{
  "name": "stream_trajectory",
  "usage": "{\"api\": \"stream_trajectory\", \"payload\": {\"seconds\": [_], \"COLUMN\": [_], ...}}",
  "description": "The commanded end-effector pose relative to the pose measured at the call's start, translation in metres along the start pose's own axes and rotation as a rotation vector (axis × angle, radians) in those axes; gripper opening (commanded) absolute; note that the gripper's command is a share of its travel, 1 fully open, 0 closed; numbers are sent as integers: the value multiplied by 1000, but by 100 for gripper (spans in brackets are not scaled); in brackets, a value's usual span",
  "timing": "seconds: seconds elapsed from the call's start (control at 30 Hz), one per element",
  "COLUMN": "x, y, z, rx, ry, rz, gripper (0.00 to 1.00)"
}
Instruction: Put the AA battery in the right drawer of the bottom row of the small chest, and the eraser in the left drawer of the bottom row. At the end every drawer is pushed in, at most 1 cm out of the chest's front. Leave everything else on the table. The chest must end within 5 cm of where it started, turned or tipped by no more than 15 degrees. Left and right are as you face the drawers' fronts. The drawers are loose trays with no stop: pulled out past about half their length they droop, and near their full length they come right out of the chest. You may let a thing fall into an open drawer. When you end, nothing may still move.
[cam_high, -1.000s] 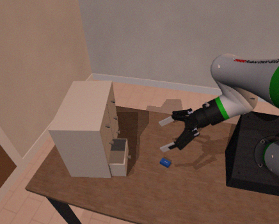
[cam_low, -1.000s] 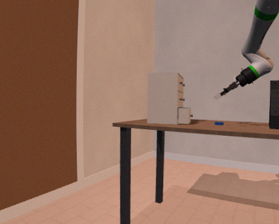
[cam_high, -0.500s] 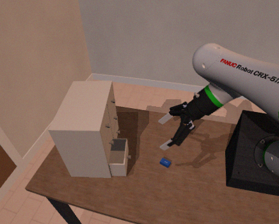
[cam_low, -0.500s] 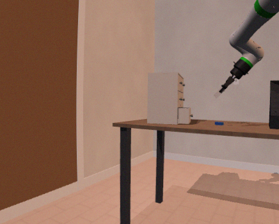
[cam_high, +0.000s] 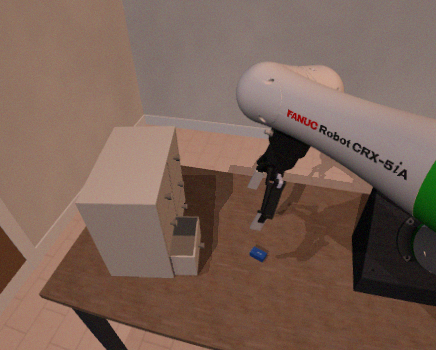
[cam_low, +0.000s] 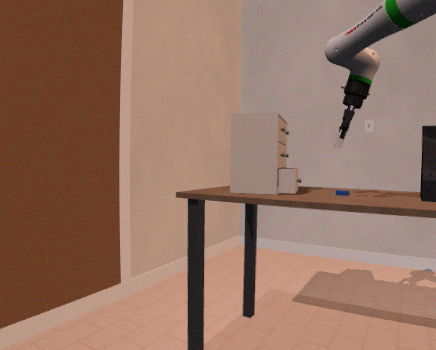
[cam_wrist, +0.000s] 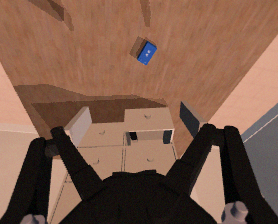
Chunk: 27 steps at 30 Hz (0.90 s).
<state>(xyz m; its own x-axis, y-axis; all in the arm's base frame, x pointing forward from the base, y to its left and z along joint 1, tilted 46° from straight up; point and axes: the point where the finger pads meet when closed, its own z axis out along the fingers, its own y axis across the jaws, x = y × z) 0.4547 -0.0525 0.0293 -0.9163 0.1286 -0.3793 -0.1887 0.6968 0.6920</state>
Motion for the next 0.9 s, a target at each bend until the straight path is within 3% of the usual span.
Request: {"api": "stream_trajectory", "payload": {"seconds": [0.0,0.37,0.87], "x": [0,-2,-2], "y": [1,1,1], "z": [-3,-8,-8], "rx": [-11,-12,-12], "ry": [159,294,310], "rz": [8,8,8], "gripper": [100,100,100]}}
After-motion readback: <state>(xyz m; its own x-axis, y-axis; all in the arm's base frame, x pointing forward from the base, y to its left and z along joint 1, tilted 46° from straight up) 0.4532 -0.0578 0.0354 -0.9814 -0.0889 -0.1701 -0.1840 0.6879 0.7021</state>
